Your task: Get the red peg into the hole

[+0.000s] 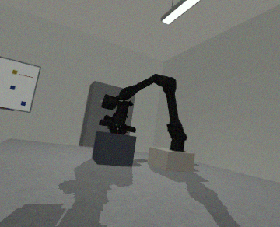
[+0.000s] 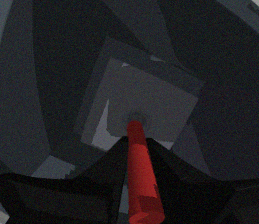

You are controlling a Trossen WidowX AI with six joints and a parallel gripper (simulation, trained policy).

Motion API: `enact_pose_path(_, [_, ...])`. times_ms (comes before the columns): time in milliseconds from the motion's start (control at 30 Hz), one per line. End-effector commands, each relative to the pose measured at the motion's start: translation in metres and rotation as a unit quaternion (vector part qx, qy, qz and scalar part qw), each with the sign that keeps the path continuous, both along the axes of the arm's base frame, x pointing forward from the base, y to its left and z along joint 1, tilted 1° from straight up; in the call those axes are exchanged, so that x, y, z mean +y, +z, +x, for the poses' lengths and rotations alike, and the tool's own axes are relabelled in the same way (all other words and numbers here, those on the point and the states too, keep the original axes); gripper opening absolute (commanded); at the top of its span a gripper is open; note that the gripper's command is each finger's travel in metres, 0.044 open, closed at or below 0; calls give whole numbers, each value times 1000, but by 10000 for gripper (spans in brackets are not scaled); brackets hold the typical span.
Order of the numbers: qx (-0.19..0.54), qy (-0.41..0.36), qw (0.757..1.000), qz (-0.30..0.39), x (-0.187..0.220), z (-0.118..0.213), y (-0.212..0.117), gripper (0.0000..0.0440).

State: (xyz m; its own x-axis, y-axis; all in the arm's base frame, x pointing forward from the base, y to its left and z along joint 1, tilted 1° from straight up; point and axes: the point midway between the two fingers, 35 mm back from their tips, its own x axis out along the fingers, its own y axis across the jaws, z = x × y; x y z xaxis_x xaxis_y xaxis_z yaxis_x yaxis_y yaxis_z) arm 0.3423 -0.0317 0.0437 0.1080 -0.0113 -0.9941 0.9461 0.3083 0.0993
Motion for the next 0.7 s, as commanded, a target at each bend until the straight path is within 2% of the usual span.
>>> enact_pose_path(0, [5, 9, 1000, -3, -2, 0, -6, 2])
enact_pose_path(67, [8, 12, 1000, -5, -3, 1, -9, 21])
enact_pose_path(233, [19, 20, 1000, -5, -3, 3, -16, 102])
enact_pose_path(333, [23, 20, 999, 10, 1, 2, -15, 106])
enact_pose_path(400, [24, 18, 999, 18, -1, 5, -13, 142])
enact_pose_path(467, [23, 17, 999, 30, -1, 7, -8, 157])
enact_pose_path(567, [24, 12, 998, 49, -3, 9, -4, 152])
enact_pose_path(667, [27, 8, 997, 67, -4, 9, 0, 170])
